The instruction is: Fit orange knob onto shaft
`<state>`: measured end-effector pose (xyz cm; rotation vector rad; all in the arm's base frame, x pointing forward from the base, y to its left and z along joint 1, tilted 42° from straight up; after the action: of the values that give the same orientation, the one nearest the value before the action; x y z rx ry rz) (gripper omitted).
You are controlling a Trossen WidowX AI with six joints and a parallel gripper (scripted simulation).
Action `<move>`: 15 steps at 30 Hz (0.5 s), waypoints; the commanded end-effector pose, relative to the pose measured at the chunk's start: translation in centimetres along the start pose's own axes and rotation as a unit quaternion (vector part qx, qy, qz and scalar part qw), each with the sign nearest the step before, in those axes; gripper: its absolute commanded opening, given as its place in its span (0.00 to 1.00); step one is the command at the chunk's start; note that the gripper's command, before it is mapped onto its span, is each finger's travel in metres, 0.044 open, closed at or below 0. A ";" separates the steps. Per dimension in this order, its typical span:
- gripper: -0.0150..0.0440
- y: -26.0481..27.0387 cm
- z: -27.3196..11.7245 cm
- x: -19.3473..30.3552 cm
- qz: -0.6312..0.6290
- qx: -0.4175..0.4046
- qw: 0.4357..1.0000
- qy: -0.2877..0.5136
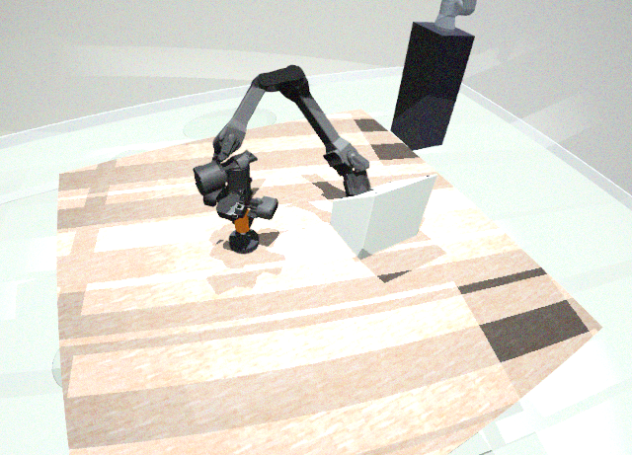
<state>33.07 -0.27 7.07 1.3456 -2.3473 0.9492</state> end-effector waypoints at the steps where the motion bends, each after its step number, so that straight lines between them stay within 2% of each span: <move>1: 0.25 -0.1 0.1 -0.1 0.004 0.002 1.000 -0.002; 15: 0.25 0.0 -0.3 -0.1 0.017 0.002 1.000 -0.002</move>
<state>33.14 -0.17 7.09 1.3342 -2.3582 0.9533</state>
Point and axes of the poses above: the point midway between the two fingers, 35 mm back from their tips, its own z axis out along the fingers, its own y axis across the jaws, x = y × z, the point moved 4 cm from there along -z, back along the fingers, and after that the axes turned 8 degrees about -z, right-handed, at the moved point
